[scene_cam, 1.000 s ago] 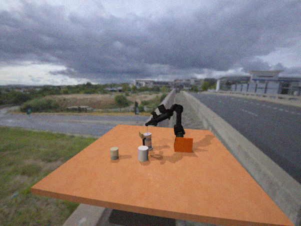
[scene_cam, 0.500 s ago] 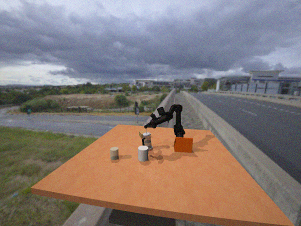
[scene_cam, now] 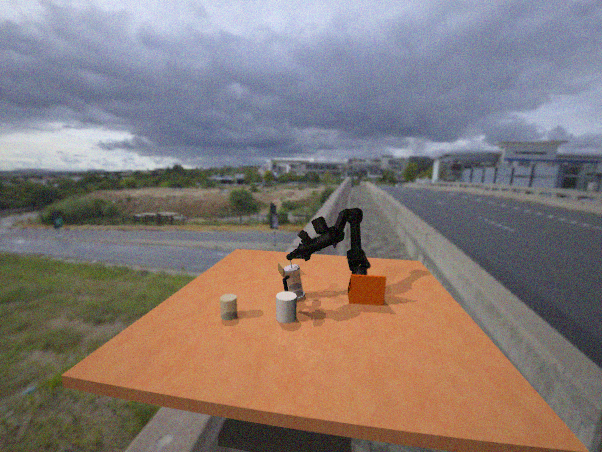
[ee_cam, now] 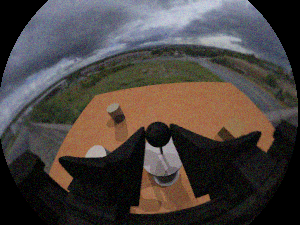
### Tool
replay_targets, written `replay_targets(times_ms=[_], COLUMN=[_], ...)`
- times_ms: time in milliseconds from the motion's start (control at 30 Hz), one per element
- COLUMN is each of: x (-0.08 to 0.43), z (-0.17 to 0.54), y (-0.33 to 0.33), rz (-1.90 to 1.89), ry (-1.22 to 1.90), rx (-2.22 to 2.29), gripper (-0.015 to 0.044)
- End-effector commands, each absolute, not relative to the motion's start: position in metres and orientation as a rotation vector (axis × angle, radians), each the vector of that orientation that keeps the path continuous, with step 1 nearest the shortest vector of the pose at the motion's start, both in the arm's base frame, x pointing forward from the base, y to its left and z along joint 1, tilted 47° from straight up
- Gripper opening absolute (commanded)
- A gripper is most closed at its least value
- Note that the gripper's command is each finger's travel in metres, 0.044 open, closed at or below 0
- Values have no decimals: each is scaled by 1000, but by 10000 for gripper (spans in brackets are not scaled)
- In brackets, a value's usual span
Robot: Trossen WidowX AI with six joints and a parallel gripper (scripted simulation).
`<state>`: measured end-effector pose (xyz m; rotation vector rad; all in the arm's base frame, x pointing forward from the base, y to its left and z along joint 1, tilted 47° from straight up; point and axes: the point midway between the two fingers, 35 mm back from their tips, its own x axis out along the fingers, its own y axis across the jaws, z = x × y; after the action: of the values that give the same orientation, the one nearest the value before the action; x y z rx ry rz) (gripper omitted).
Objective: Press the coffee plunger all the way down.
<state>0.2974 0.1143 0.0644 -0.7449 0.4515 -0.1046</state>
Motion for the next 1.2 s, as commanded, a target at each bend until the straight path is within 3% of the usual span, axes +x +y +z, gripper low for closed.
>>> replay_targets(times_ms=[0, 1167], x=[294, 299], z=[48, 45], y=[97, 103], rz=[-136, -136], ry=[511, 510], rx=[-804, -803], gripper=[125, 125])
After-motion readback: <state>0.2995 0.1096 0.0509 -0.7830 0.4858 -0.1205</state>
